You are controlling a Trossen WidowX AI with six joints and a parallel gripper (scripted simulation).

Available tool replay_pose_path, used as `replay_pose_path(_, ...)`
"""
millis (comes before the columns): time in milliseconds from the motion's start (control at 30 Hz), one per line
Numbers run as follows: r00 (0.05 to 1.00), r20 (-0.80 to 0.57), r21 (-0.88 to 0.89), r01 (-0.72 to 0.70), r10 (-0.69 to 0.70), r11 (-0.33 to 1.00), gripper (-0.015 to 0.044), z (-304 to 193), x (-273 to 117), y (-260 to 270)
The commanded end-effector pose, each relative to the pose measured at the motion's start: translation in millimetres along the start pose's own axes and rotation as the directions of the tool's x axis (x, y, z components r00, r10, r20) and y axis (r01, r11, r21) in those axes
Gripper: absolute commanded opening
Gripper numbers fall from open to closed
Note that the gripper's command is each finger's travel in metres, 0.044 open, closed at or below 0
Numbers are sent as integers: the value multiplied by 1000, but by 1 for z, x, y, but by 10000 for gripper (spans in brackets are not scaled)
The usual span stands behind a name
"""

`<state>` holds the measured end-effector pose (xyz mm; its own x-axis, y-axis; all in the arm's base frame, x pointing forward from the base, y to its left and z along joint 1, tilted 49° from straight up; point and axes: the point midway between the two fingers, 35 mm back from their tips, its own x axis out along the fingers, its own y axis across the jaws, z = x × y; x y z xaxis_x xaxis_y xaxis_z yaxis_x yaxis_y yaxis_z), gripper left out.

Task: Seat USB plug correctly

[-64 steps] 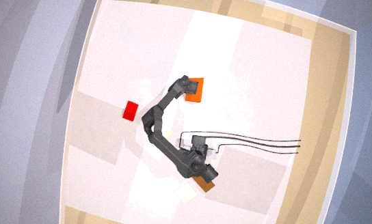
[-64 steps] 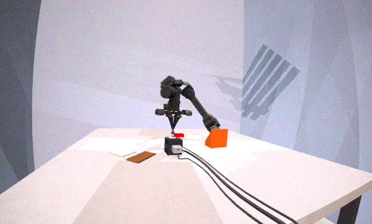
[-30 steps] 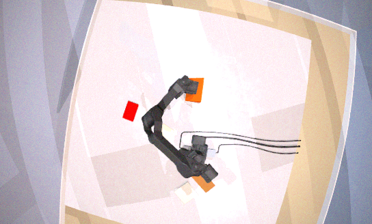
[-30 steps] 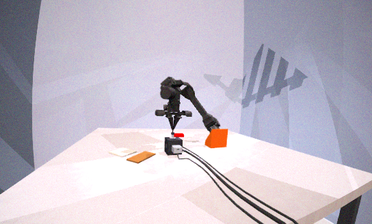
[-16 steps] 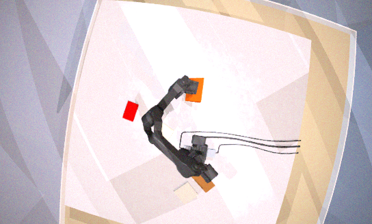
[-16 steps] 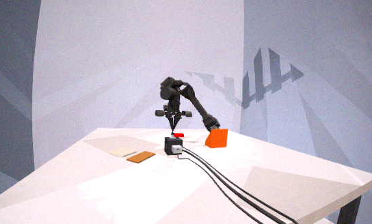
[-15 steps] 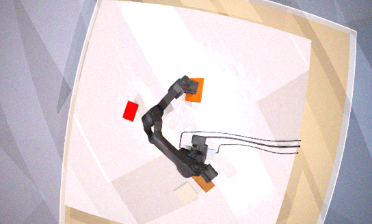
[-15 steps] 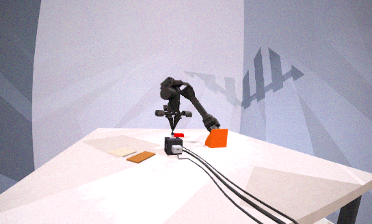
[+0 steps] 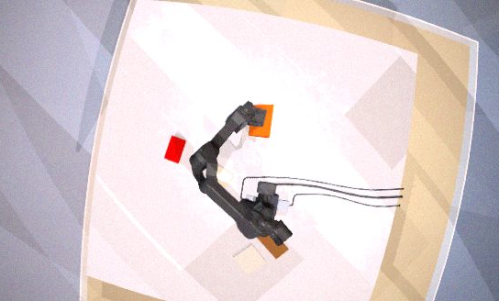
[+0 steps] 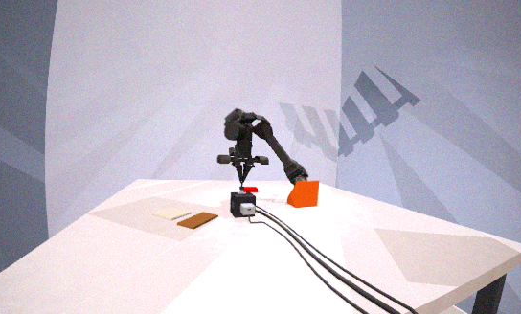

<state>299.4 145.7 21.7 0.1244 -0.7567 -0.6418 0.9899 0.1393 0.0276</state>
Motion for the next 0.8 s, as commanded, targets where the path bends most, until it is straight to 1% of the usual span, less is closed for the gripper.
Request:
replay_pose_path(0, 1000, 1, -2, -4, 4, 1000, 0, 0, 0, 1)
replay_pose_path(767, 1000, 1, -2, -4, 4, 1000, 0, 0, 3, 1)
